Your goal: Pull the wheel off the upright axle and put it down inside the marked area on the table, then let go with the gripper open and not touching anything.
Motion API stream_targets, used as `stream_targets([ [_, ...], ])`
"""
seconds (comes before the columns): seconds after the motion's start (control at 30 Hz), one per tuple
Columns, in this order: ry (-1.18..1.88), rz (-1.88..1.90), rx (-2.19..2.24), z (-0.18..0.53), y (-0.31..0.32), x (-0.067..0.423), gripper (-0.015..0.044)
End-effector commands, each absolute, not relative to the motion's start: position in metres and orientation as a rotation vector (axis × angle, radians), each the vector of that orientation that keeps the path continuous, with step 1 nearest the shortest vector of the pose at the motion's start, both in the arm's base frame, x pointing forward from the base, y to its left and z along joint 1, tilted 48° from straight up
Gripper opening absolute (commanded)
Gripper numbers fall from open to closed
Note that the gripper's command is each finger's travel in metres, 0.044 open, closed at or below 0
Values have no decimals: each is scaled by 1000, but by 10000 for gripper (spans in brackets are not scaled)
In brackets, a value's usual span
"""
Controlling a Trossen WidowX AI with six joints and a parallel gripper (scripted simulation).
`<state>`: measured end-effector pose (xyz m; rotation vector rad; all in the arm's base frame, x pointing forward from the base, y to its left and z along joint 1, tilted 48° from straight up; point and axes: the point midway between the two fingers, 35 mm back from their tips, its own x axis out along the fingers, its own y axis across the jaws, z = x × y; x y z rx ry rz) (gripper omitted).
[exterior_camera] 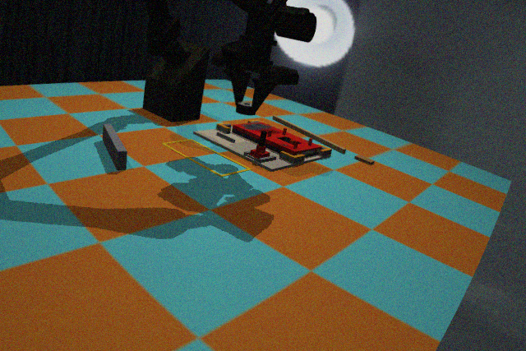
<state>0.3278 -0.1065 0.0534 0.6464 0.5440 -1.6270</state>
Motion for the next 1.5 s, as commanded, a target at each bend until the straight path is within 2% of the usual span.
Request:
stream_targets([
  [0.0,538,-1622,645,65,-113,320,0],
  [0.57,532,-1624,647,98,-138,284,0],
  [1.47,529,-1625,644,29,-214,274,0],
])
